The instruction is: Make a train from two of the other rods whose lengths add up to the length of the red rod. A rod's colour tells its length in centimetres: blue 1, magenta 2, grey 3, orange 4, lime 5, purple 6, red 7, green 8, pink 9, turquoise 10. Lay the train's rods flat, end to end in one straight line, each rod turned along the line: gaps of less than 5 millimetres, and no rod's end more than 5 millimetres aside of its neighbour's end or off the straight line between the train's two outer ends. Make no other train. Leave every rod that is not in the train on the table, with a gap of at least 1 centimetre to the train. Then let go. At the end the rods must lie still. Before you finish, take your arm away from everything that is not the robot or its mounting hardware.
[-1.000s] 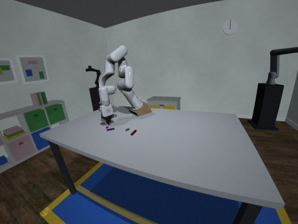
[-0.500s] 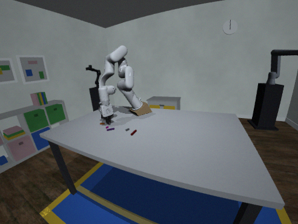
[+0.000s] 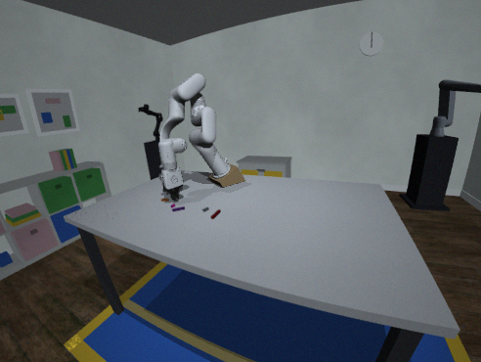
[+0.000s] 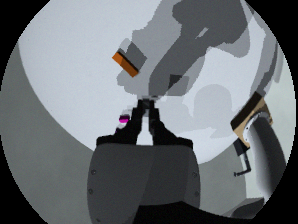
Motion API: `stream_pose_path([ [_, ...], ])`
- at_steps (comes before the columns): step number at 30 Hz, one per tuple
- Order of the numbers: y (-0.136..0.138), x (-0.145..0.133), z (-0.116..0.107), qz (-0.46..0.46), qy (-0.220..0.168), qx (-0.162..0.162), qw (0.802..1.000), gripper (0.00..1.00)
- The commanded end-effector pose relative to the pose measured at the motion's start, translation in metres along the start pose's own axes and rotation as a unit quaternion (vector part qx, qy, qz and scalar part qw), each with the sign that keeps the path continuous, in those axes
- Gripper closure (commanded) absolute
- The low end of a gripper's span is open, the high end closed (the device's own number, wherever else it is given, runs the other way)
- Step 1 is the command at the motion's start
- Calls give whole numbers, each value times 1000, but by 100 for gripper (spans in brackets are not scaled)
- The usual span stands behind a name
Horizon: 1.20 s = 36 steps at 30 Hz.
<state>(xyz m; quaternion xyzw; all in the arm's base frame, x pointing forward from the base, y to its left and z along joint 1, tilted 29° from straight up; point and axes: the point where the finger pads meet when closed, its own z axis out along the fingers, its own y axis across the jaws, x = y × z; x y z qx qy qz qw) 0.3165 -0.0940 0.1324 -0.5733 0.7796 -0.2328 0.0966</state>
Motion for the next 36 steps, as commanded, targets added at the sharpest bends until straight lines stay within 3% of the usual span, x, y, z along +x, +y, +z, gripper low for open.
stream_pose_path([
  [1,-1,0,-1,0,0,1,1000,96],
  [36,-1,0,12,0,0,1,1000,96],
])
